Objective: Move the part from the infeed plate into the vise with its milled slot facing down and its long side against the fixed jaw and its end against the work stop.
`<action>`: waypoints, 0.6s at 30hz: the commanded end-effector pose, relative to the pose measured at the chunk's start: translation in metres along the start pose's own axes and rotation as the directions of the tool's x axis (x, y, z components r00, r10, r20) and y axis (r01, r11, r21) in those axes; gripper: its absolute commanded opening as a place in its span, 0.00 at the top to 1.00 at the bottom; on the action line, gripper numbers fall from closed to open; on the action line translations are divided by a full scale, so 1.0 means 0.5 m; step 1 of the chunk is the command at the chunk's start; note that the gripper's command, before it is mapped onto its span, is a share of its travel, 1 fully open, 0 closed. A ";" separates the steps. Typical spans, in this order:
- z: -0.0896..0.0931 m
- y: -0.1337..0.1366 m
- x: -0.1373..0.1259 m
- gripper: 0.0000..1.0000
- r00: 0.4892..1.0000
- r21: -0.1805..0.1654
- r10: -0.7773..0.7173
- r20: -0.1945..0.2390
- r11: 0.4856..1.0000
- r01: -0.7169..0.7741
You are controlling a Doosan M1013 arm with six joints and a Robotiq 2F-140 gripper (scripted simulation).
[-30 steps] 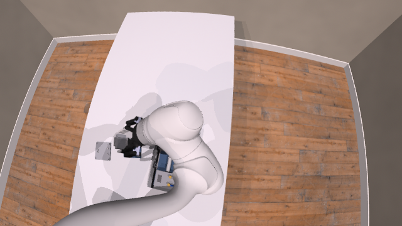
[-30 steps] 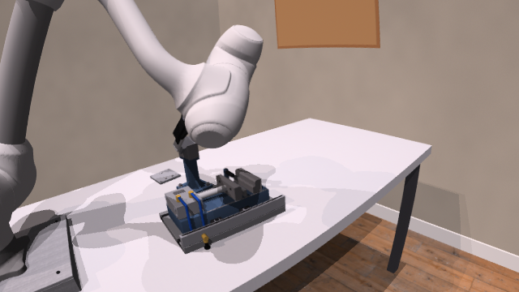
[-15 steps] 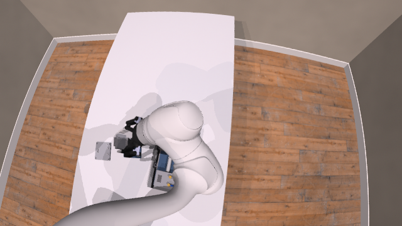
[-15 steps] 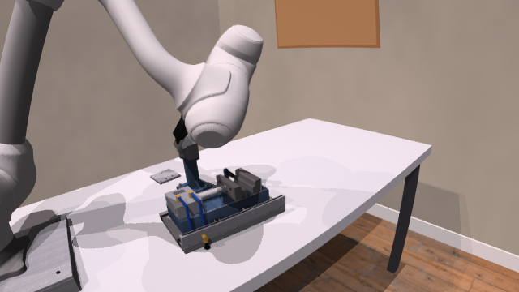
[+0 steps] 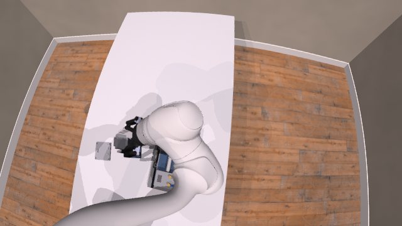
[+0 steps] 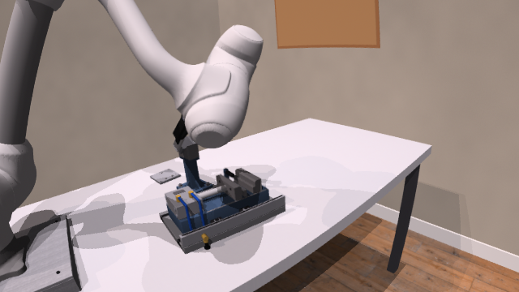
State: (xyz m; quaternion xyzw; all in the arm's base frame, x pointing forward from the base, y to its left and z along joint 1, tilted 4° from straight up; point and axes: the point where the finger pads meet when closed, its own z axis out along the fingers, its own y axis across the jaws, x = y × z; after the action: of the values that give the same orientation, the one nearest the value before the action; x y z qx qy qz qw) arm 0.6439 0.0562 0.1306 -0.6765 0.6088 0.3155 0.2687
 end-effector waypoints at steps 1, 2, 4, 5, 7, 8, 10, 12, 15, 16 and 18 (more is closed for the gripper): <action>0.000 0.000 0.000 0.49 1.000 0.000 0.000 0.000 1.000 0.000; 0.000 0.000 0.000 0.49 1.000 0.000 0.000 0.000 1.000 0.000; 0.000 0.000 0.000 0.49 1.000 0.000 0.000 0.000 1.000 0.000; 0.000 0.000 0.000 0.49 1.000 0.000 0.000 0.000 1.000 0.000; 0.000 0.000 0.000 1.00 1.000 0.000 0.000 0.000 1.000 0.000; 0.000 0.000 0.000 1.00 1.000 0.000 0.000 0.000 1.000 0.000; 0.000 0.000 0.000 1.00 1.000 0.000 0.000 0.000 1.000 0.000; 0.000 0.000 0.000 1.00 1.000 0.000 0.000 0.000 1.000 0.000; 0.000 0.000 0.000 1.00 1.000 0.000 0.000 0.000 1.000 0.000; 0.000 0.000 0.000 1.00 1.000 0.000 0.000 0.000 1.000 0.000; 0.000 0.000 0.000 1.00 1.000 0.000 0.000 0.000 1.000 0.000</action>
State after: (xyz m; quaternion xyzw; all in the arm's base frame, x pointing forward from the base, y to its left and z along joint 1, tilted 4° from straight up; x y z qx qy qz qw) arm 0.6439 0.0561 0.1307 -0.6765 0.6088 0.3154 0.2688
